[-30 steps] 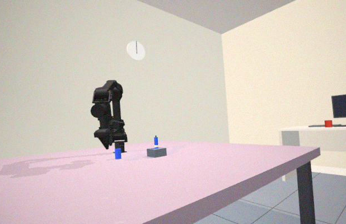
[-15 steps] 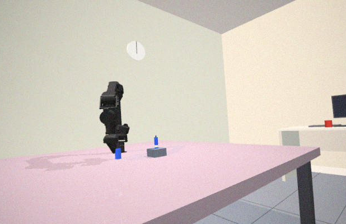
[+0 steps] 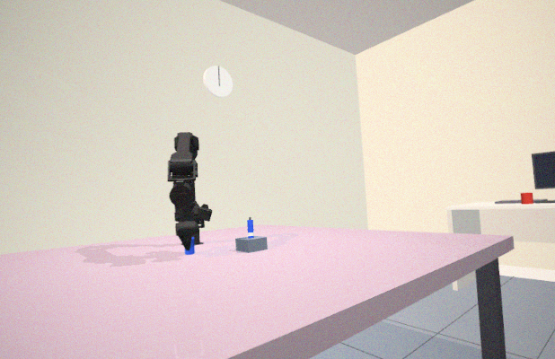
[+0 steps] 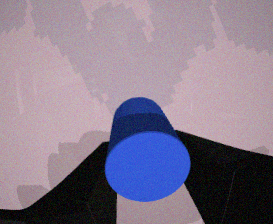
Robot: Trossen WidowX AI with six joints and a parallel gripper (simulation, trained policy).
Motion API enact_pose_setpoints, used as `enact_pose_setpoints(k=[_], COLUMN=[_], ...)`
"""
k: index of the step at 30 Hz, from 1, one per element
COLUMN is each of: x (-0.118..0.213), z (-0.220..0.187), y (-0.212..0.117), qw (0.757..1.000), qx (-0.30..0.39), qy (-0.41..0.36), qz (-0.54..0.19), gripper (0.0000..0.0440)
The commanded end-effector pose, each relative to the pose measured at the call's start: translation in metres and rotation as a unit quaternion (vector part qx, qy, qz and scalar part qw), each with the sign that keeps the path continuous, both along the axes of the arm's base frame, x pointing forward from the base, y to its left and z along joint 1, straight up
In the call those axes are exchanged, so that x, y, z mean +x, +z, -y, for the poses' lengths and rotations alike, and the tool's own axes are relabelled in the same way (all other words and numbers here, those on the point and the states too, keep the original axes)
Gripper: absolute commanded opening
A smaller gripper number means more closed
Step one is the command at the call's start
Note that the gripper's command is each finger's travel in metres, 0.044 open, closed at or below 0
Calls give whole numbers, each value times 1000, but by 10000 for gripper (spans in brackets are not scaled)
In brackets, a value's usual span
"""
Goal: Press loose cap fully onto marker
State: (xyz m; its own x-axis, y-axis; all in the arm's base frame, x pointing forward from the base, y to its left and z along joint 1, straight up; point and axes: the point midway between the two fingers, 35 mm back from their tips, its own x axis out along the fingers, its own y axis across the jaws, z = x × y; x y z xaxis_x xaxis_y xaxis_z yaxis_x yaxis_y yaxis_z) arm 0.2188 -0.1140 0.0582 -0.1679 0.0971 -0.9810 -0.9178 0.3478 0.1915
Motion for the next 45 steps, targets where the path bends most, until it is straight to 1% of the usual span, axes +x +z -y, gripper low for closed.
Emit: enact_pose_setpoints(k=[1, 12, 19, 31, 45], x=[1, 19, 31, 62, 91], z=[1, 10, 6, -29, -75], y=[5, 41, 64, 89, 106], qw=[1000, 997, 993, 990, 987], qx=[-10, -43, -55, -49, -36], qy=[14, 46, 64, 88, 112], qz=[8, 53, 77, 103, 111], gripper=[86, 68, 64, 51, 27])
